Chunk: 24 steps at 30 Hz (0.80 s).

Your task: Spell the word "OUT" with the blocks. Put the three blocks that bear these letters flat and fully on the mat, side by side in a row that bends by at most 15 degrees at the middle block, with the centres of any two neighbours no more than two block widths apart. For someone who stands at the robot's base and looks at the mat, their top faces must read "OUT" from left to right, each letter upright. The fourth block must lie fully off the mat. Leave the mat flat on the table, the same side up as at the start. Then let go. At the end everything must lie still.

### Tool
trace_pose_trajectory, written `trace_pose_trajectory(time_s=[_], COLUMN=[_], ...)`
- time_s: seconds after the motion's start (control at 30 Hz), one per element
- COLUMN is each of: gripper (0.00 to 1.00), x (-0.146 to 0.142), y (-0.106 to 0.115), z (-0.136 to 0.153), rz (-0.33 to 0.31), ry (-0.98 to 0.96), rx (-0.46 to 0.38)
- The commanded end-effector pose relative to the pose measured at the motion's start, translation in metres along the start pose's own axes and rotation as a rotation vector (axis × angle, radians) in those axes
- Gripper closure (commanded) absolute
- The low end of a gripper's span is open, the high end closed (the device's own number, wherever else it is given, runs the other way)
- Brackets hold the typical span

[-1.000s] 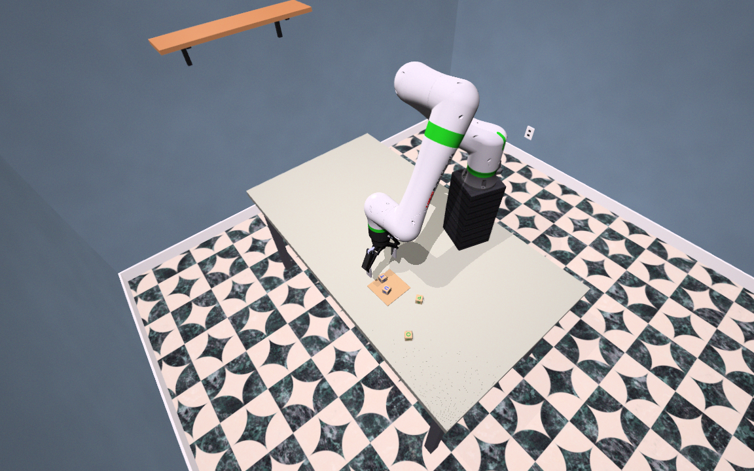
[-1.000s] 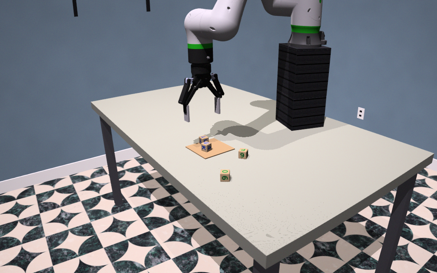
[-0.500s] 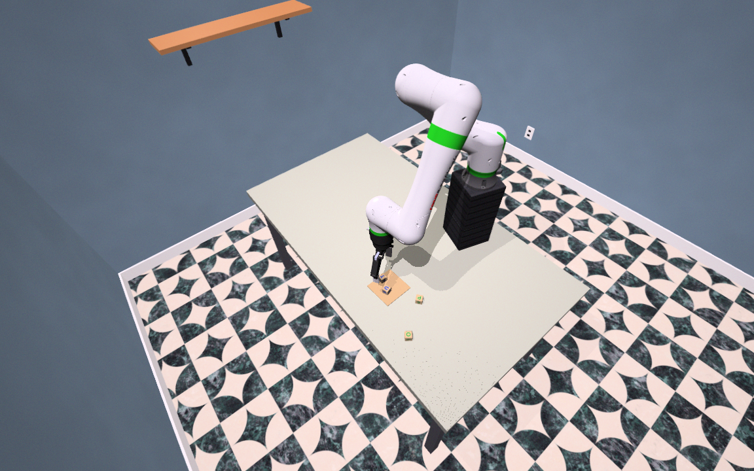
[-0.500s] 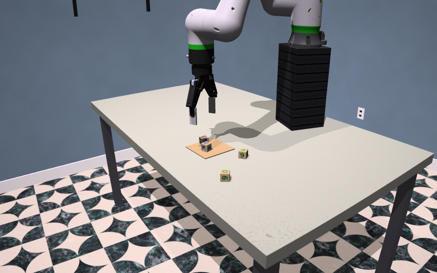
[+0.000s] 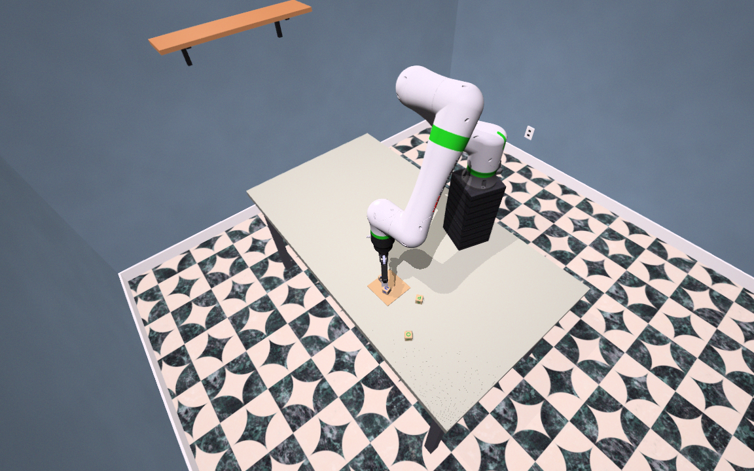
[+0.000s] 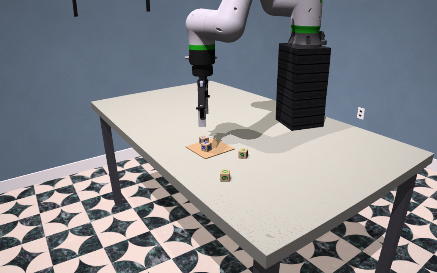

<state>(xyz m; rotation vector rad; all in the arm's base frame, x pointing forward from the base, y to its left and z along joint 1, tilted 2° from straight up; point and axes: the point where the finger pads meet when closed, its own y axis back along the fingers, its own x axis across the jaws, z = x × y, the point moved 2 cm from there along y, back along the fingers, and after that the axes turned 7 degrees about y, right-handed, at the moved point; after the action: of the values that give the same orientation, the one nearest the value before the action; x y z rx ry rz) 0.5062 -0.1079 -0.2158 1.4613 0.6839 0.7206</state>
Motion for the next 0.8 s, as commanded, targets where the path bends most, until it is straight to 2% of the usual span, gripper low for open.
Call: trace_pose_trajectory(time_s=[0.0,0.47,0.53,0.57,0.77], gripper=[0.00,0.00,0.00,0.00,0.00], x=[0.005,0.019,0.019,0.021,0.028], y=[0.000,0.000,0.000,0.000,0.000], z=[0.000,-0.002,-0.002,-0.003,-0.004], rz=[0.012,0.013,0.013,0.013,0.014], ry=[0.138,0.534,0.534,0.611,0.780], rx=[0.009,0.007,0.007,0.006,0.005])
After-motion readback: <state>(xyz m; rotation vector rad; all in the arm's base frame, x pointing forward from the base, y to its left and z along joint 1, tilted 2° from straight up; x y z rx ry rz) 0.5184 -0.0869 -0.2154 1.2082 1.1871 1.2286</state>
